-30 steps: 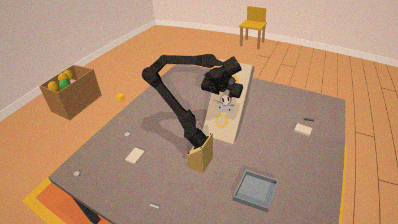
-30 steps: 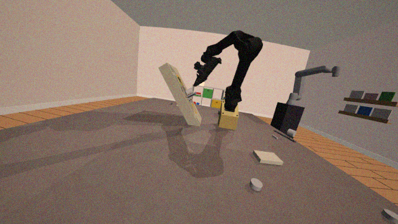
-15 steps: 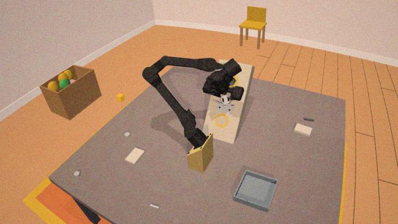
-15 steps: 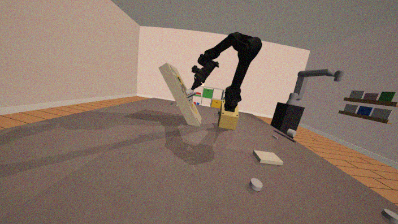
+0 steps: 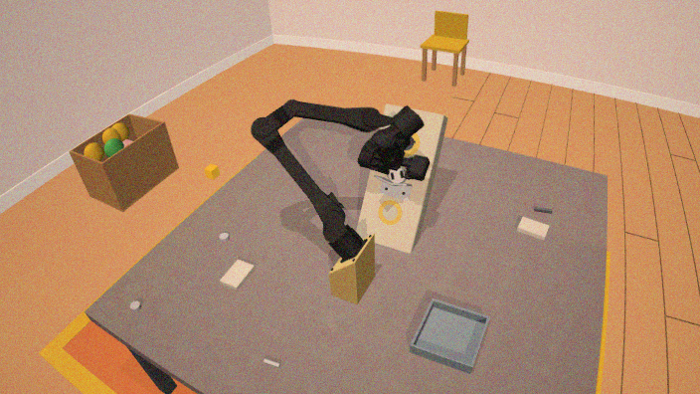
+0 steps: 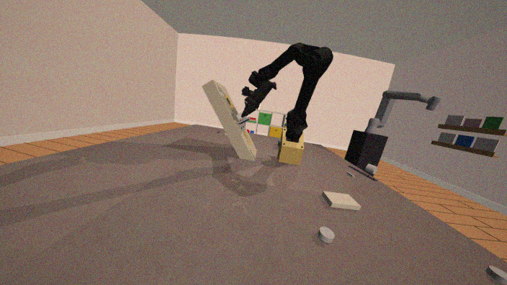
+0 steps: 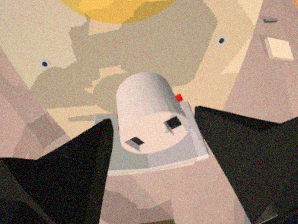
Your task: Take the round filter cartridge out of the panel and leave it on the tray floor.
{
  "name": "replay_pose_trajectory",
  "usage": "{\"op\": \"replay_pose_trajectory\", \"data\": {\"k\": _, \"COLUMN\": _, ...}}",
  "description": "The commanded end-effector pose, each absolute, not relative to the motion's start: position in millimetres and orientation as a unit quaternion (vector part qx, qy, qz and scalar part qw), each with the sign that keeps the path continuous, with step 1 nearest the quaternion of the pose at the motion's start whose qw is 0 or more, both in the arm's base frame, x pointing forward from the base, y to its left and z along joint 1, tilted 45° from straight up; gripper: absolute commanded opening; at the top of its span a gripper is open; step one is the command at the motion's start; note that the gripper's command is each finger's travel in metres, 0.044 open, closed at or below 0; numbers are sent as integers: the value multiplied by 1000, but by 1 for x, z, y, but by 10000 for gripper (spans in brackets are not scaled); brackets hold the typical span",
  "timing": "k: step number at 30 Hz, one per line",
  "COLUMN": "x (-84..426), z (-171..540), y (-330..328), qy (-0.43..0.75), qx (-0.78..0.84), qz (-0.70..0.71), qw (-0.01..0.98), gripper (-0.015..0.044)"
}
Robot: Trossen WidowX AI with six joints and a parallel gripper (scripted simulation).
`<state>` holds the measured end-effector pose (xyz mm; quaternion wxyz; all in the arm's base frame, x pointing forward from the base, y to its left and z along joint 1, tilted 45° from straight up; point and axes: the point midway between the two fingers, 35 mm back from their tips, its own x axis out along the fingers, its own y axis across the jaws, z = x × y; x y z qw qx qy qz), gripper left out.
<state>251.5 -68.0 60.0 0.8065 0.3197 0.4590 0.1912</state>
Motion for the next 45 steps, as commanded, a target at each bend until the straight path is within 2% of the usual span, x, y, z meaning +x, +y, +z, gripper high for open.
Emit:
{"op": "replay_pose_trajectory", "data": {"k": 1, "x": 251, "z": 60, "y": -68, "qy": 459, "qx": 319, "qz": 192, "qw": 807, "gripper": 278}}
{"op": "replay_pose_trajectory", "data": {"k": 13, "x": 251, "z": 60, "y": -68, "qy": 459, "qx": 319, "qz": 192, "qw": 807, "gripper": 198}}
{"op": "replay_pose_trajectory", "data": {"k": 21, "x": 259, "z": 68, "y": -75, "qy": 458, "qx": 320, "qz": 192, "qw": 807, "gripper": 0}}
{"op": "replay_pose_trajectory", "data": {"k": 27, "x": 264, "z": 77, "y": -84, "qy": 458, "qx": 321, "qz": 192, "qw": 806, "gripper": 0}}
{"op": "replay_pose_trajectory", "data": {"k": 45, "x": 225, "z": 132, "y": -140, "qy": 459, "qx": 322, "qz": 192, "qw": 806, "gripper": 0}}
